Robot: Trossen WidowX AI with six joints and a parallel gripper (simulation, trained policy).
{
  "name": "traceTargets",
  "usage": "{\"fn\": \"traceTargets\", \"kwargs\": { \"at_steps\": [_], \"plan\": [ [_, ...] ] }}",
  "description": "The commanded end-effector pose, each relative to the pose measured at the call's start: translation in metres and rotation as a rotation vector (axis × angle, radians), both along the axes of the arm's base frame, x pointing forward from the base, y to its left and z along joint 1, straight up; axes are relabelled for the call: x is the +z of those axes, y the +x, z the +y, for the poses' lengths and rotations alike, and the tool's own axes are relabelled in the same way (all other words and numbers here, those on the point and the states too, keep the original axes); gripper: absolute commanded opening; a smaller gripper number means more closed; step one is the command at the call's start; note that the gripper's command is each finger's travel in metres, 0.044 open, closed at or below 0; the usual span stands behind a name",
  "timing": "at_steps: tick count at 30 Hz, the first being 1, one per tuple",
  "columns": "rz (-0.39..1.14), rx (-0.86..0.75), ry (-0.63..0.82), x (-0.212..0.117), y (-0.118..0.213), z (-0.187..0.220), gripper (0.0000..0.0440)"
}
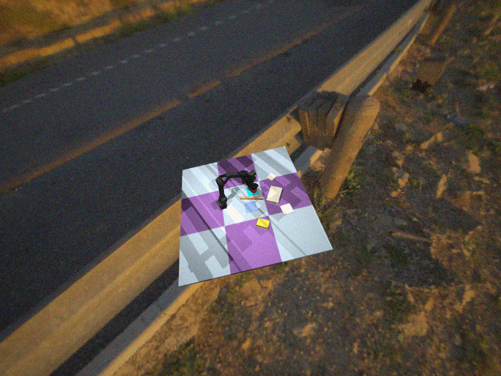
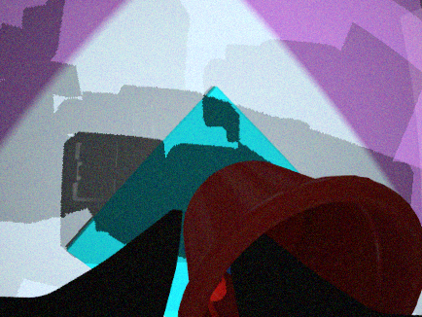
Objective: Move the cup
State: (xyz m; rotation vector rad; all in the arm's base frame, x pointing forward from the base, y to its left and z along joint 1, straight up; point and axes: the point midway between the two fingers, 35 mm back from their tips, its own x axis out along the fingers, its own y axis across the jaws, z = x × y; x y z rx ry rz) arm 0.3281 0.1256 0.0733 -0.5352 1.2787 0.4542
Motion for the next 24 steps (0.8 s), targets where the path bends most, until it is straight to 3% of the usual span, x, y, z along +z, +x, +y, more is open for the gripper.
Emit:
{"fn": "traceTargets", "kwargs": {
  "at_steps": [1, 24],
  "plan": [
    [-0.013, 0.0, 0.022, 0.006, -0.001, 0.001, 0.0096],
    [-0.102, -0.017, 0.125, 0.055, -0.021, -0.004, 0.0193]
  ]
}}
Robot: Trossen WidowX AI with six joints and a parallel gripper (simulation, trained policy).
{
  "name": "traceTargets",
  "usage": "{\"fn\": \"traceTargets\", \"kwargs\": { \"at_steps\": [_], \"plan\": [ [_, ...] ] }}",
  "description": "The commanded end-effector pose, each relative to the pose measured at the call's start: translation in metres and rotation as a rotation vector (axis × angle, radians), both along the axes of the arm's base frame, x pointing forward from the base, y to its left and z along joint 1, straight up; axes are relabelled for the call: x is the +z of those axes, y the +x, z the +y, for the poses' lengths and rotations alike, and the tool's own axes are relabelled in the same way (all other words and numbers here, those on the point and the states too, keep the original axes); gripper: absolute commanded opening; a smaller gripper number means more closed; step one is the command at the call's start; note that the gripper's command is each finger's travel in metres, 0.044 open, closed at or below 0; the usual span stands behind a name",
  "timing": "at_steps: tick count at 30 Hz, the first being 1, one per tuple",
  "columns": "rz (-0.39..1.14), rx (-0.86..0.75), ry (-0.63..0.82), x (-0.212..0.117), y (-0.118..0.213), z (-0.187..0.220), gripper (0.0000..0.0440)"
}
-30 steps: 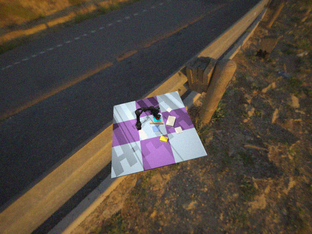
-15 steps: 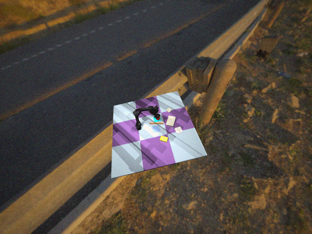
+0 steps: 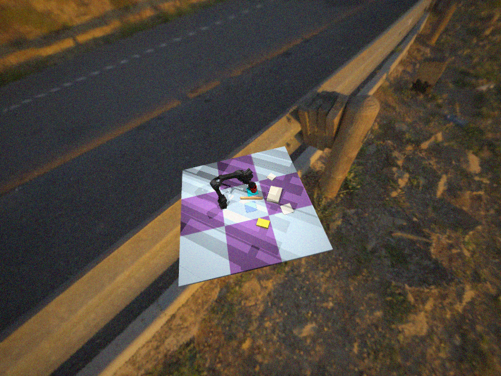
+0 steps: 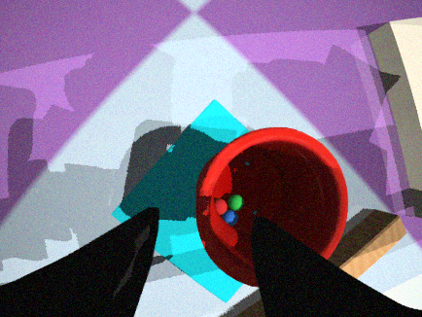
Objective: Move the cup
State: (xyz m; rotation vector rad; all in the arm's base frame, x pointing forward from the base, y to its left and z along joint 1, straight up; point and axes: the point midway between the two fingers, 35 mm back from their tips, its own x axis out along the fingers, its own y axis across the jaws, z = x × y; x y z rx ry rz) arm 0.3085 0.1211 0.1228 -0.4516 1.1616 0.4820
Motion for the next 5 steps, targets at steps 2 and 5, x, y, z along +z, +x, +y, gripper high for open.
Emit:
{"fn": "traceTargets", "kwargs": {
  "at_steps": [2, 5],
  "plan": [
    [-0.027, -0.007, 0.024, 0.012, -0.001, 0.0, 0.0211],
    [-0.052, -0.013, 0.035, 0.021, 0.0, -0.001, 0.026]
  ]
}}
